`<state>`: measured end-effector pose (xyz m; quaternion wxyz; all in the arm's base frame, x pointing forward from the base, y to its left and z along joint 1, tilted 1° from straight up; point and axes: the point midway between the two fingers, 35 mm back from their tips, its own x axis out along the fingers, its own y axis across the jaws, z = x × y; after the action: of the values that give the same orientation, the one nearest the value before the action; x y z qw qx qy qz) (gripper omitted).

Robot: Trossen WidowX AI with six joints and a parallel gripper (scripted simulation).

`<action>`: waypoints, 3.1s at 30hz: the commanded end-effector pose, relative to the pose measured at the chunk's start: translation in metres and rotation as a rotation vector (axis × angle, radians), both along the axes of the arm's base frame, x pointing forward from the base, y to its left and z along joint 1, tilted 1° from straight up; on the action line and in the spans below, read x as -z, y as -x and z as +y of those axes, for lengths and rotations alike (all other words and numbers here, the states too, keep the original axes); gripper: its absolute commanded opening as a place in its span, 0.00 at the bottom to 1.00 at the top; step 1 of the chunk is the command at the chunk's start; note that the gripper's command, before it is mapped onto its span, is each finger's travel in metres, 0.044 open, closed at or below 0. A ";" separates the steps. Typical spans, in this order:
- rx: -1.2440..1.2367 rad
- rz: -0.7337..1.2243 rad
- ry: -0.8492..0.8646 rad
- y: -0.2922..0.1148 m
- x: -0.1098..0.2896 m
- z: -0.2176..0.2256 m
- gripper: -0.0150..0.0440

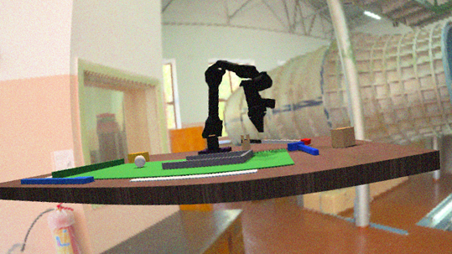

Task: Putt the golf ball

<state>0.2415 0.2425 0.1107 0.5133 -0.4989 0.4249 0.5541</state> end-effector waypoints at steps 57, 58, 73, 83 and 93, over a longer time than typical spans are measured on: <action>-0.011 -0.008 -0.007 -0.004 0.063 0.007 0.29; -0.011 -0.008 -0.007 -0.004 0.063 0.007 0.28; -0.012 -0.006 -0.007 -0.004 0.003 0.007 0.25; -0.012 -0.004 -0.006 0.001 -0.036 0.003 0.25; 0.178 0.026 -0.020 -0.024 -0.033 -0.030 0.25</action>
<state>0.2566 0.2250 0.1408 0.5381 -0.4716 0.4520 0.5326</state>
